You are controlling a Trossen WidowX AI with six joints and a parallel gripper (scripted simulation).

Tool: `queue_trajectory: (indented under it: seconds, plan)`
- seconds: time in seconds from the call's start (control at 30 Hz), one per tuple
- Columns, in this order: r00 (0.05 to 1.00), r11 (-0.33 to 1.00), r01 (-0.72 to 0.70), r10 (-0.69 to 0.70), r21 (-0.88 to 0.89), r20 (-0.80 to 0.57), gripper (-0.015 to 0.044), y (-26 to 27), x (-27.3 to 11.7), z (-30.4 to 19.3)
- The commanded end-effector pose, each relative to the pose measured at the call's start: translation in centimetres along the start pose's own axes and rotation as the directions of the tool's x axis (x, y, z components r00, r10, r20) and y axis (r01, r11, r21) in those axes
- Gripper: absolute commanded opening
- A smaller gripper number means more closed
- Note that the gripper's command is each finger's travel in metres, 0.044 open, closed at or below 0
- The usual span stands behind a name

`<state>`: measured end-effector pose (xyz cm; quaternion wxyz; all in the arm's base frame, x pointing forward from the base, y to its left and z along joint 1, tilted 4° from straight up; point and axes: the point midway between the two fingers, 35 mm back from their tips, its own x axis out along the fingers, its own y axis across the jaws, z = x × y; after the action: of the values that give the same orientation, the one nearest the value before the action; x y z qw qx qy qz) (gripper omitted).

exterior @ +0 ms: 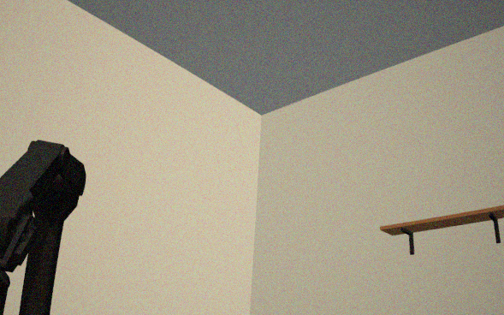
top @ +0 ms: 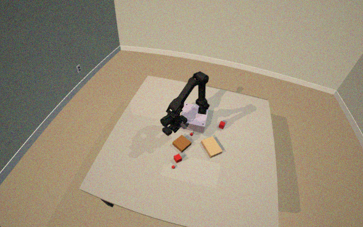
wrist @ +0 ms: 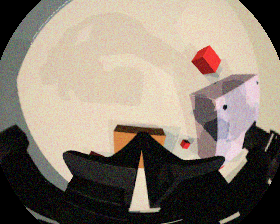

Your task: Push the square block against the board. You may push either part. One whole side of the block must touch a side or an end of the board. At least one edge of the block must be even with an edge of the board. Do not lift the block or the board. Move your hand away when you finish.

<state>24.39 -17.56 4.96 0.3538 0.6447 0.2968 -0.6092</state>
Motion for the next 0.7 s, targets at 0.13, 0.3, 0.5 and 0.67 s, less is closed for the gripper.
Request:
queue_trajectory:
  seconds: [0.13,0.3,0.5,0.67]
  plan:
    - [1.0,1.0,-0.004,0.004,-0.003,-0.001,0.0,0.0,0.0,1.3]
    - [1.0,1.0,-0.004,0.004,-0.003,0.0,0.0,0.0,0.0,2.2]
    - [1.0,1.0,-0.003,0.003,-0.001,0.002,0.0,0.0,-2.5,2.2]
    - [1.0,1.0,-0.004,0.004,-0.003,0.0,0.0,-0.1,-5.0,2.2]
